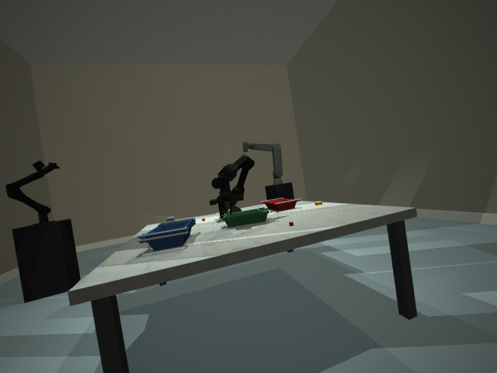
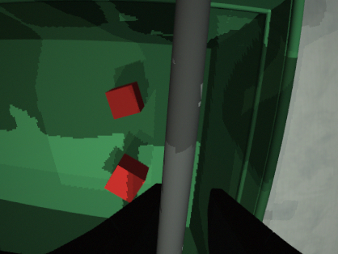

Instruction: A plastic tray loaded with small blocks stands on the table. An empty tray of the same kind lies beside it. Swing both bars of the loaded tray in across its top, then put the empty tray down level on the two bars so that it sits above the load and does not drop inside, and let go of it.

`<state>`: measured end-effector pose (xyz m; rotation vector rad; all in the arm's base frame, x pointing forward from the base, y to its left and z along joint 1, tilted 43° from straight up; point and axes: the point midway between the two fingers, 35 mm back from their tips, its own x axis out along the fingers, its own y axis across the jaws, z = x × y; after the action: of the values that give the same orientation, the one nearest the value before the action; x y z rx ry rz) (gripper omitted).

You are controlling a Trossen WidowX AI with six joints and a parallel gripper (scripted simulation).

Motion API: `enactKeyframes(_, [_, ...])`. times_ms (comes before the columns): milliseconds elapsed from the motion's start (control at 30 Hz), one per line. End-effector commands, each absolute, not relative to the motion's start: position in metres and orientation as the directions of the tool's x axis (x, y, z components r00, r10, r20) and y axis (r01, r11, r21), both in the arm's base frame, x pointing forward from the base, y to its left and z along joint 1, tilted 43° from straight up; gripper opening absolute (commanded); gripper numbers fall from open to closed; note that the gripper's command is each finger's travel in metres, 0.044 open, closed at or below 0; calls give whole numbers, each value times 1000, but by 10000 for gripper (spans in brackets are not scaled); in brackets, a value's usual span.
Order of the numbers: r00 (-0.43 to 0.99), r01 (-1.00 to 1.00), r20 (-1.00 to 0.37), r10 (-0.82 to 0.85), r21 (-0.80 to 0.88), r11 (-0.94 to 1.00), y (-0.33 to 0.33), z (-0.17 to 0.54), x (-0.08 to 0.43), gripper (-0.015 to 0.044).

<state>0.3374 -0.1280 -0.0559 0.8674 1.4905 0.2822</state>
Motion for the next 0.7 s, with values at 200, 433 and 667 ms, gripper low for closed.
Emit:
enactKeyframes(200, [116,345,-745,656,650,677,-133,-42,338,81])
enactKeyframes(433, [115,345,-746,656,649,678,-151,-26,334,81])
enactKeyframes(667, [118,350,-744,657,651,674,-146,-31,335,81])
